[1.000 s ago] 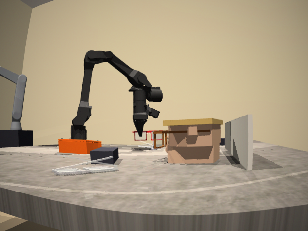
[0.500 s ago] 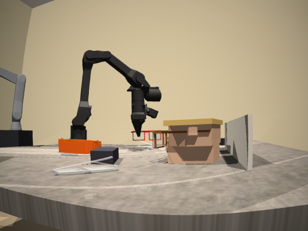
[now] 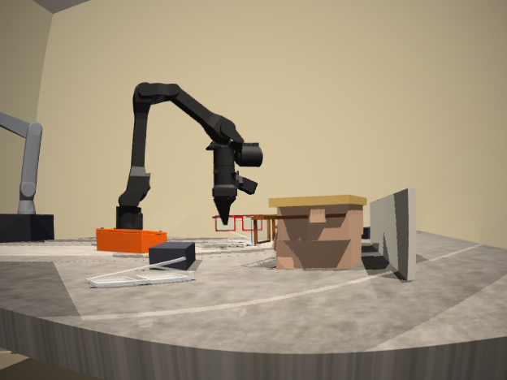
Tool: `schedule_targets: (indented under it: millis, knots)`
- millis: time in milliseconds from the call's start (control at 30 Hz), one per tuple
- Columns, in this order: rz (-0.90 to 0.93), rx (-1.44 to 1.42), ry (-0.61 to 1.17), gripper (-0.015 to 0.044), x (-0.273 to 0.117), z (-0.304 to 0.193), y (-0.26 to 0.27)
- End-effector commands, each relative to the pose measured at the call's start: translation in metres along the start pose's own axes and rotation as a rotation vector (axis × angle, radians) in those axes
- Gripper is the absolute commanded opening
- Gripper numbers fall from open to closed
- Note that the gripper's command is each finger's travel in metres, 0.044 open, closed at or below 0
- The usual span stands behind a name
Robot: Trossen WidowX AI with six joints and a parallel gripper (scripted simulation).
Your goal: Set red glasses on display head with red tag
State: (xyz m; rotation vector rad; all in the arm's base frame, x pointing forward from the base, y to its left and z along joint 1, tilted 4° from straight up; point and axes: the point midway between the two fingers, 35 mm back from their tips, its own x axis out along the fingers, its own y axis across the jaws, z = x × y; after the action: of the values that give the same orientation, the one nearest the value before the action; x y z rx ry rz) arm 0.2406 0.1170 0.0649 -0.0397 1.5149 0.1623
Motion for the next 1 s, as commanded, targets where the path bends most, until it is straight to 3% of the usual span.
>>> schedule_targets:
  millis: [0, 967]
  knots:
    - [-0.004, -0.004, 0.006, 0.0, 0.002, -0.004, -0.002]
    - [-0.004, -0.004, 0.007, 0.0, 0.002, -0.02, -0.006]
